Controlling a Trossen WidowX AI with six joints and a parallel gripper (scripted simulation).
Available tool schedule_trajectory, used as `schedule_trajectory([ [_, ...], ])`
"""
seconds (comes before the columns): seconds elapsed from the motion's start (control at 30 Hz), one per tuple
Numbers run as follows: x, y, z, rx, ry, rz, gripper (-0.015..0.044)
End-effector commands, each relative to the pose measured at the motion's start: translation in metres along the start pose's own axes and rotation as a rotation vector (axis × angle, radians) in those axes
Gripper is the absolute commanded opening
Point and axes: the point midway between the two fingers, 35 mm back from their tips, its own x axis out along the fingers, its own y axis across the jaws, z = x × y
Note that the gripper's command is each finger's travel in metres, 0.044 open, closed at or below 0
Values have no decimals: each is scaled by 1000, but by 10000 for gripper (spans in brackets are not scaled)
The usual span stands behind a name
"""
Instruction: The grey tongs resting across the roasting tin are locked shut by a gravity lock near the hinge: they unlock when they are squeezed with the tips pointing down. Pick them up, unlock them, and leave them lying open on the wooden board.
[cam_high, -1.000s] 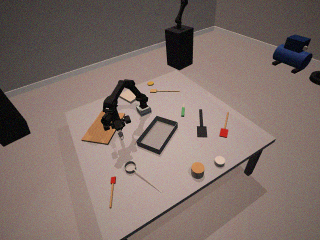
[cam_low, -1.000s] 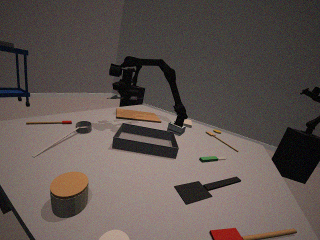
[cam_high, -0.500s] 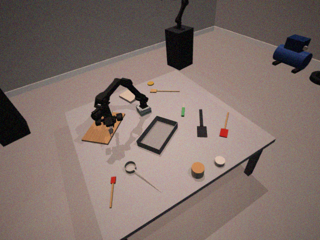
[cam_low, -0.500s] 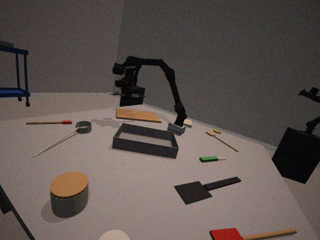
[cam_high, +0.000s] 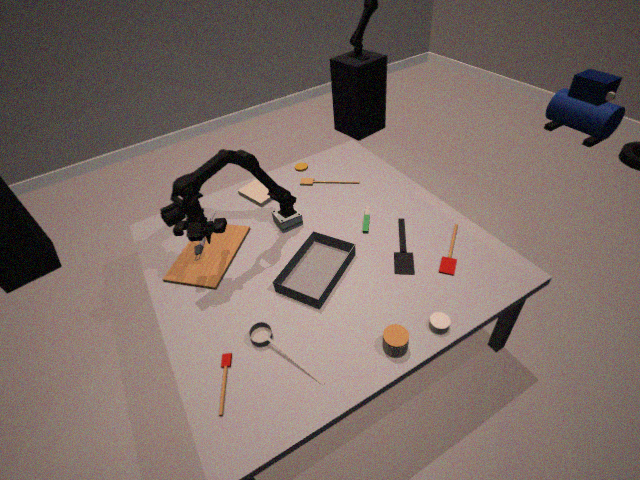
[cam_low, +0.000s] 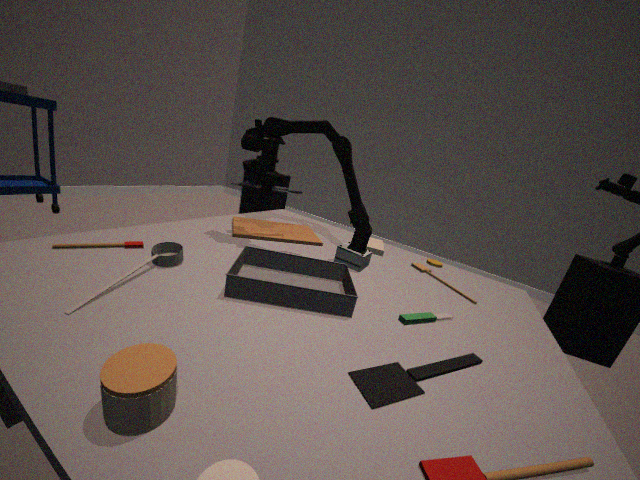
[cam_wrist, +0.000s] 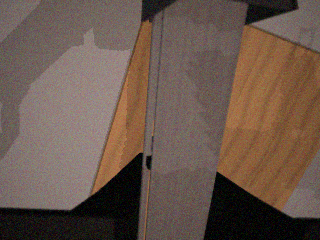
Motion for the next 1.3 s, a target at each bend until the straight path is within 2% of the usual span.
schedule_trajectory([
  [0.0,0,-15,-20,45,4,-5,-150],
  [0.43,0,-62,-96,234,17,-9,-150],
  [0.7,1,-64,-100,248,5,-8,-150],
  [1.27,5,-75,-98,331,-401,2,-150],
])
